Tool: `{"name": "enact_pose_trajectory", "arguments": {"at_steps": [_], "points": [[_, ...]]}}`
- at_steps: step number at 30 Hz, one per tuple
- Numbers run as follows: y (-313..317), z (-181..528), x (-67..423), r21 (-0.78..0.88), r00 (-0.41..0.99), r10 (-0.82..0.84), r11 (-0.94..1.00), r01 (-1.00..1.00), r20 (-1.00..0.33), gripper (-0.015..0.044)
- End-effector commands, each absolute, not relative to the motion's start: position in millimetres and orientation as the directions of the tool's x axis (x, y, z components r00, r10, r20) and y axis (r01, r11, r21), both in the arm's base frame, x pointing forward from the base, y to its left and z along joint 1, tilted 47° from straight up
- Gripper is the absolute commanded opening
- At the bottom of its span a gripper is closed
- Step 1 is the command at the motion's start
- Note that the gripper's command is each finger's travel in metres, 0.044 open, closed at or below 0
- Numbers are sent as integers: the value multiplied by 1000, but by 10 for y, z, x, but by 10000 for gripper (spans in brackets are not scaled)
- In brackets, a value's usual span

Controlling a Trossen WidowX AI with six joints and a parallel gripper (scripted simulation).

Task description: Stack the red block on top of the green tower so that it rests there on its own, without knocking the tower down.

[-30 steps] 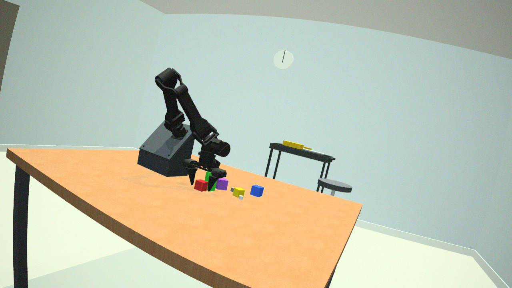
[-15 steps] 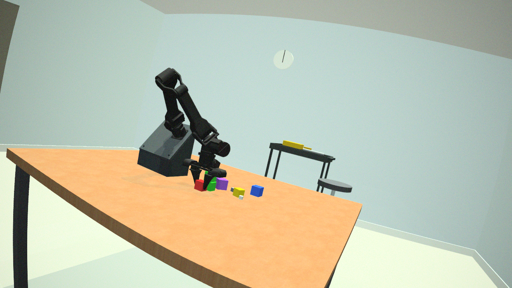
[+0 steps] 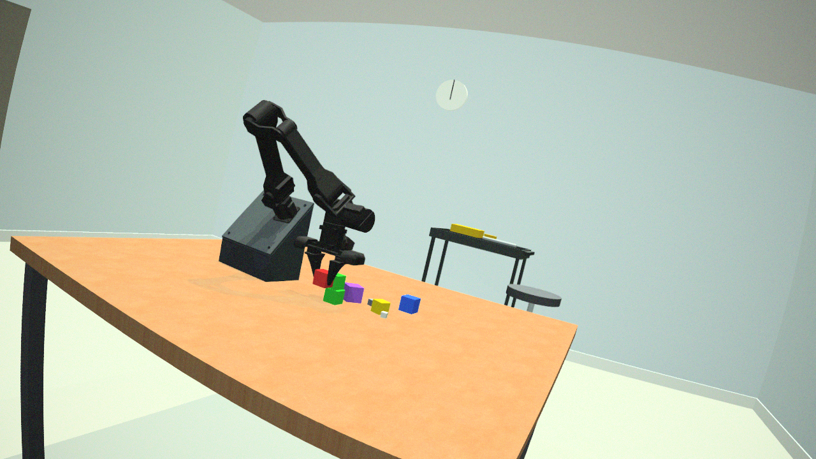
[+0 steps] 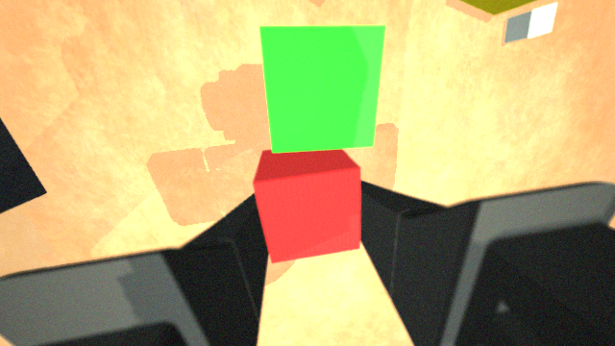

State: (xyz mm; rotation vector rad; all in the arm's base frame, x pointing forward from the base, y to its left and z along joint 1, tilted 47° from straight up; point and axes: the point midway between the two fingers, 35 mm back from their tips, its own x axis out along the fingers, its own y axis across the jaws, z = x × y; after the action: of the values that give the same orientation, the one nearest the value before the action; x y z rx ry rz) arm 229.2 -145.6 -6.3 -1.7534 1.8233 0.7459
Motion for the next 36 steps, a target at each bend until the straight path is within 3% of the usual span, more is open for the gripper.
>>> {"name": "enact_pose_trajectory", "arguments": {"at_steps": [1,16,36], "points": [[-1356,56,2325,35,-40,-729,22,-999,-683,0],[-931,455,2346,35,-40,-728,22,-999,-684,0],[-597,88,2411,34,-39,-727,22,-999,-686,0]]}}
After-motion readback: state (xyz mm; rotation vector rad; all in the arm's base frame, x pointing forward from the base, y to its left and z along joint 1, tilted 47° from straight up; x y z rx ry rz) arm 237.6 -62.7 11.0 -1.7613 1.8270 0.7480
